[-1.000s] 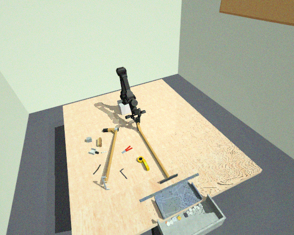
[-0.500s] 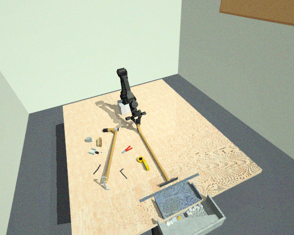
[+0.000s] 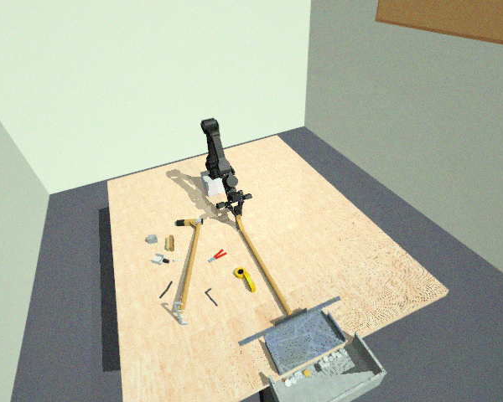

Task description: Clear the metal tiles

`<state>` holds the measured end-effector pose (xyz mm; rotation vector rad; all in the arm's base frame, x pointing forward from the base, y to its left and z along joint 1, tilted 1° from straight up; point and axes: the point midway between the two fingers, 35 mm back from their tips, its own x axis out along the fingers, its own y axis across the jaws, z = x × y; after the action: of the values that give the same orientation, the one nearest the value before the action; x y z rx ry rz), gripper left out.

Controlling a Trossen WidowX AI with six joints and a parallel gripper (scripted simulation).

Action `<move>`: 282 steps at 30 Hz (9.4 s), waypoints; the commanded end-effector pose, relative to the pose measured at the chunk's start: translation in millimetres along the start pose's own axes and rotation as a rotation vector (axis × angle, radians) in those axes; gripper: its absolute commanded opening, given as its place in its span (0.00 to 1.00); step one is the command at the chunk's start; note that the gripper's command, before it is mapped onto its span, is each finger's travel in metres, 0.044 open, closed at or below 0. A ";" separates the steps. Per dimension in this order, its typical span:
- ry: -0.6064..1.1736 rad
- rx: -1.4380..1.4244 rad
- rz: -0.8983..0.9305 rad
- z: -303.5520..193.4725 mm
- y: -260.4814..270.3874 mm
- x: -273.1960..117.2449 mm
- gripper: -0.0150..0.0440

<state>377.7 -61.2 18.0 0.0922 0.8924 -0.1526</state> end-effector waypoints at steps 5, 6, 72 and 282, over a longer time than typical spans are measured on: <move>-0.019 0.003 -0.003 14.2 0.9 6.4 0.25; -0.019 0.003 -0.003 14.8 0.9 6.7 0.25; -0.026 0.004 -0.003 86.0 2.9 55.5 0.25; -0.027 0.003 -0.003 -10.0 2.4 -19.1 0.25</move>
<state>361.9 -55.7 24.7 0.0897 0.8764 -0.1526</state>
